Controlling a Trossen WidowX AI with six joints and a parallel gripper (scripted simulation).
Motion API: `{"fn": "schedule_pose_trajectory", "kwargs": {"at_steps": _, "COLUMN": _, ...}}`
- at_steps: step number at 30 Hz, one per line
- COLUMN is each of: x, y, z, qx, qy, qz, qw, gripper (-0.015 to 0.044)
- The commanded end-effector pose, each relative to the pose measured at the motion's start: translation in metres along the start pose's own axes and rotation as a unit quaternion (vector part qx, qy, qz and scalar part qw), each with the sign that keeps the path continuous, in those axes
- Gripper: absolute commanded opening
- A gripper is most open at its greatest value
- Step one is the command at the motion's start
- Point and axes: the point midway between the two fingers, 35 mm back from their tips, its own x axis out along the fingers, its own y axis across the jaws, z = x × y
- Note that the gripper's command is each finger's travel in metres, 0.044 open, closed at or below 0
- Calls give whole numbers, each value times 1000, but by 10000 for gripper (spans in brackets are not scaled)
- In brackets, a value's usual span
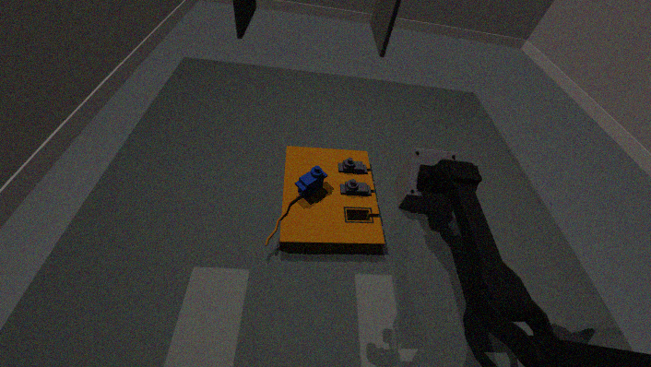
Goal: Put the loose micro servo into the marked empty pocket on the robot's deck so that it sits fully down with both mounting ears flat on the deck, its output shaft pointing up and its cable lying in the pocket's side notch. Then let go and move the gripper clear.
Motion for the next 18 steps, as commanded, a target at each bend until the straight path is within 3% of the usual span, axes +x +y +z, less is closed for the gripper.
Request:
{"fn": "schedule_pose_trajectory", "kwargs": {"at_steps": 1, "x": 0, "y": 0, "z": 1, "qx": 2, "qy": -1, "qz": 1, "qw": 1000, "gripper": 426}}
{"fn": "schedule_pose_trajectory", "kwargs": {"at_steps": 18, "x": 46, "y": 53, "z": 83, "qx": 128, "qy": -112, "qz": 140, "qw": 975, "gripper": 440}}
